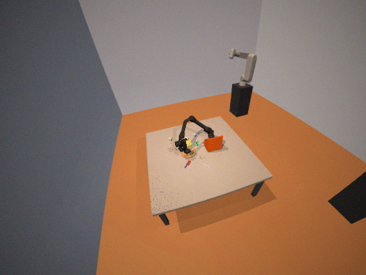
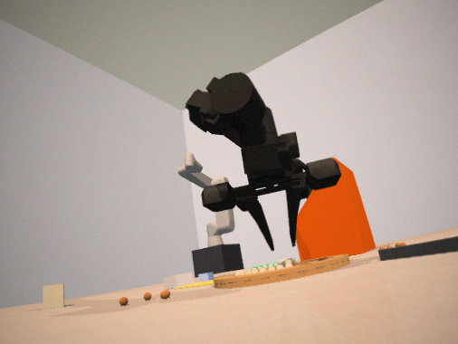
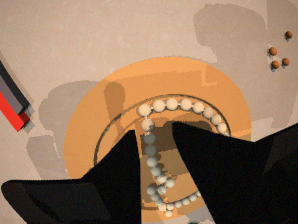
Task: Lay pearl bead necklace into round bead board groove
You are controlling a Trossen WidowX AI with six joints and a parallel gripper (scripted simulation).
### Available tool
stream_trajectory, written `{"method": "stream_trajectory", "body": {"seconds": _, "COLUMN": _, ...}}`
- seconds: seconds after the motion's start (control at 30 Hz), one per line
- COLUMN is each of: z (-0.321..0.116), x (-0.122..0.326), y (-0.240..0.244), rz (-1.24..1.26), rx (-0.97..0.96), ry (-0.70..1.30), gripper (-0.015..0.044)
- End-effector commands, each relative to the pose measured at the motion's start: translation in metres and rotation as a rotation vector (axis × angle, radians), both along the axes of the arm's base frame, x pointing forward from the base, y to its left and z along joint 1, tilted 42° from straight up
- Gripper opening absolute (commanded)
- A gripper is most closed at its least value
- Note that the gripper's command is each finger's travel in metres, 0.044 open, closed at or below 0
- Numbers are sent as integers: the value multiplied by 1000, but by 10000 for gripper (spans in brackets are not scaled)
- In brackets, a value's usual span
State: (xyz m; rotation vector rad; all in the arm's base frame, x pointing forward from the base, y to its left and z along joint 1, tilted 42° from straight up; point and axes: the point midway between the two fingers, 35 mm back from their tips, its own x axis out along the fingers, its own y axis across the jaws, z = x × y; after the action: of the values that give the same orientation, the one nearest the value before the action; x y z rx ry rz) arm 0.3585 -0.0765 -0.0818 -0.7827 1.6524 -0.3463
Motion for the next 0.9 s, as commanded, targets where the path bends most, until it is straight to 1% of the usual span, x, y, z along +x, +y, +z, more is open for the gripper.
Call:
{"method": "stream_trajectory", "body": {"seconds": 0.0, "z": -8, "x": -2, "y": -5, "rz": 5, "rx": -3, "ry": 12, "gripper": 120}}
{"method": "stream_trajectory", "body": {"seconds": 0.47, "z": -18, "x": -5, "y": -14, "rz": 6, "rx": -3, "ry": 17, "gripper": 120}}
{"method": "stream_trajectory", "body": {"seconds": 0.6, "z": -16, "x": -4, "y": -13, "rz": 2, "rx": 0, "ry": 11, "gripper": 15}}
{"method": "stream_trajectory", "body": {"seconds": 0.63, "z": -16, "x": -4, "y": -13, "rz": 2, "rx": 0, "ry": 11, "gripper": 0}}
{"method": "stream_trajectory", "body": {"seconds": 0.87, "z": -16, "x": -4, "y": -13, "rz": 2, "rx": 0, "ry": 11, "gripper": 0}}
